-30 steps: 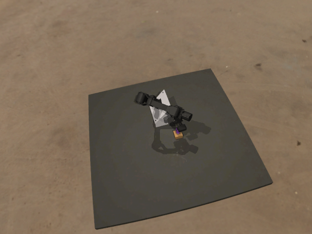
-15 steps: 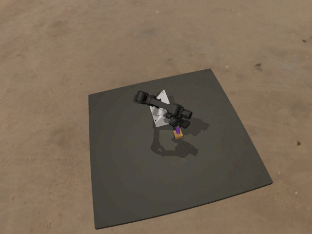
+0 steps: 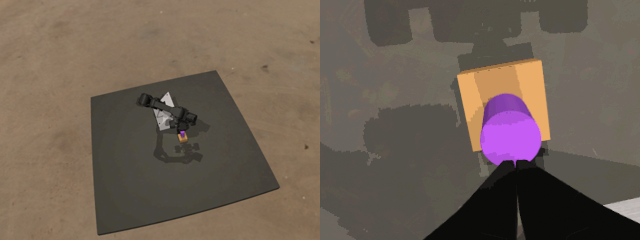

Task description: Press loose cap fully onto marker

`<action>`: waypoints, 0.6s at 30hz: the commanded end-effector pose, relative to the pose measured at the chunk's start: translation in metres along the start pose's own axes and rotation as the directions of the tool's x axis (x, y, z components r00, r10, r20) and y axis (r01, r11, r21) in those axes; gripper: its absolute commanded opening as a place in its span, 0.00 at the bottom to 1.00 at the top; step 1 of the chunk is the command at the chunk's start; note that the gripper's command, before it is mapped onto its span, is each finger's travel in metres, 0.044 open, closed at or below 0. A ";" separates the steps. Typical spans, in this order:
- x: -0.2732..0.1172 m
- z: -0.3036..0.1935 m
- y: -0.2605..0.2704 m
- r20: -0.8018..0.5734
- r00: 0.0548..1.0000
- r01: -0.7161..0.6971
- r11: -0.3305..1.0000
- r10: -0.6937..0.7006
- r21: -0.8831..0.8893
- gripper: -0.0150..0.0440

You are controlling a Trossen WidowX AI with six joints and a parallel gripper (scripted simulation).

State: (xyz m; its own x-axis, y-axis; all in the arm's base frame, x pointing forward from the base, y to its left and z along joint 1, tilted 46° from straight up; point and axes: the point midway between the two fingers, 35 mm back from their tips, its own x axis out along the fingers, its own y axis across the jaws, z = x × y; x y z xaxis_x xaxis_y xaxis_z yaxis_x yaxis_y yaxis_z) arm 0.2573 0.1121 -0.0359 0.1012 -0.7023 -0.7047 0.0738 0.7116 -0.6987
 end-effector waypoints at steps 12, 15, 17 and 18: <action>0.006 -0.001 0.000 0.001 1.000 0.004 0.994 -0.004 -0.113 0.25; 0.011 0.000 -0.001 0.001 1.000 0.004 0.994 -0.004 -0.113 0.25; 0.014 0.000 -0.001 0.001 1.000 0.005 0.994 -0.004 -0.113 0.25; 0.015 0.000 -0.001 0.001 1.000 0.005 0.994 -0.005 -0.113 0.25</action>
State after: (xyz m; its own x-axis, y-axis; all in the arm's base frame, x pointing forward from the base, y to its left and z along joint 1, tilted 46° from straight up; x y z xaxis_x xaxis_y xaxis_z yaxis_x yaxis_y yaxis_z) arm 0.2589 0.1062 -0.0429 0.1034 -0.7000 -0.7067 -0.0301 0.7079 -0.7056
